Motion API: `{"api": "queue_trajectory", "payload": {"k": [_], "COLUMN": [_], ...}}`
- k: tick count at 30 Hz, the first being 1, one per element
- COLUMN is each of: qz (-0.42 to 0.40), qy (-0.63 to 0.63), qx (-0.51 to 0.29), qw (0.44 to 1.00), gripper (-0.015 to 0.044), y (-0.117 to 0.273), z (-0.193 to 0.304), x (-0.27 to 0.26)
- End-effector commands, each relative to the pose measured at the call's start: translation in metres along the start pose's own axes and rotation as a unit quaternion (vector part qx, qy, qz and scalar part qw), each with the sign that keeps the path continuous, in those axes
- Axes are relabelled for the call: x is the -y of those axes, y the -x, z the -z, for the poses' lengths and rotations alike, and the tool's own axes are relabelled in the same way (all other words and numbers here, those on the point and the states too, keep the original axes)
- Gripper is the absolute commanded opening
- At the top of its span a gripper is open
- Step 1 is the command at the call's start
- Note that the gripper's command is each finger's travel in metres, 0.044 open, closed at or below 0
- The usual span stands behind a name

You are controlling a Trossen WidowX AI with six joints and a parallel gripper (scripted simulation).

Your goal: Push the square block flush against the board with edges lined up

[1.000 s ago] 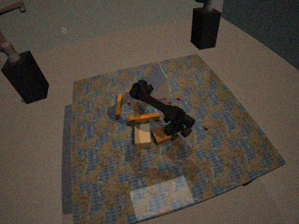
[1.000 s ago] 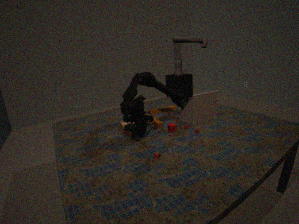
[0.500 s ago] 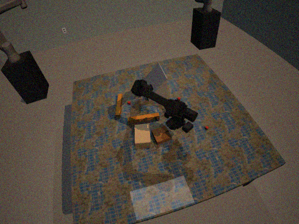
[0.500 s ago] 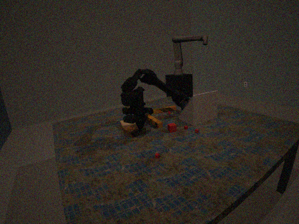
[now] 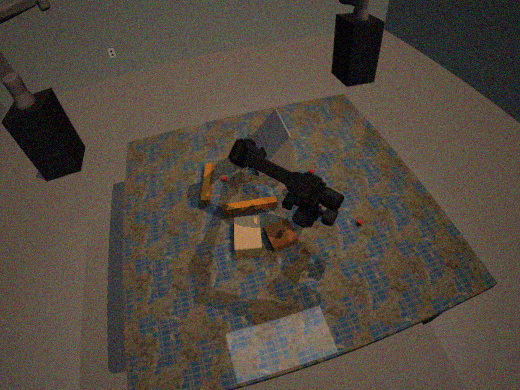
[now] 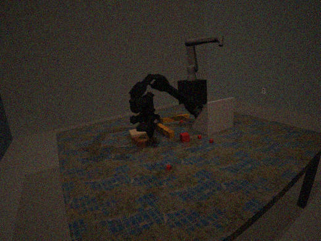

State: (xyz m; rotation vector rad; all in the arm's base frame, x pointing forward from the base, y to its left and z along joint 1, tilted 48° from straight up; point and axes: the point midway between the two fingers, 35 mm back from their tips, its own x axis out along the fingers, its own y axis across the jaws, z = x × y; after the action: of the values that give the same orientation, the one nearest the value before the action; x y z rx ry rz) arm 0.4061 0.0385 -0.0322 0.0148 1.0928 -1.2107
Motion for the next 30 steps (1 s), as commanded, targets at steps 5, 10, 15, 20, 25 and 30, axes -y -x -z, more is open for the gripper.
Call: {"api": "queue_trajectory", "payload": {"k": [5,10,15,20,25,30], "qz": [0.001,0.001,0.000,0.000,0.000,0.000], "qy": [0.146,0.231,0.315,0.396,0.474,0.548], "qx": [-0.002,-0.002,-0.002,-0.002,-0.002,-0.002], "qw": [0.989,0.973,0.949,0.918,0.881,0.836], "gripper": [0.0000,0.0000,0.0000,0.0000,0.0000,0.0000], "y": [-0.001,0.000,0.000,0.000,0.000,0.000], "z": [-0.004,-0.006,-0.008,-0.010,-0.012,-0.014], "x": [0.001,0.001,0.001,0.001,0.001,0.002]}}
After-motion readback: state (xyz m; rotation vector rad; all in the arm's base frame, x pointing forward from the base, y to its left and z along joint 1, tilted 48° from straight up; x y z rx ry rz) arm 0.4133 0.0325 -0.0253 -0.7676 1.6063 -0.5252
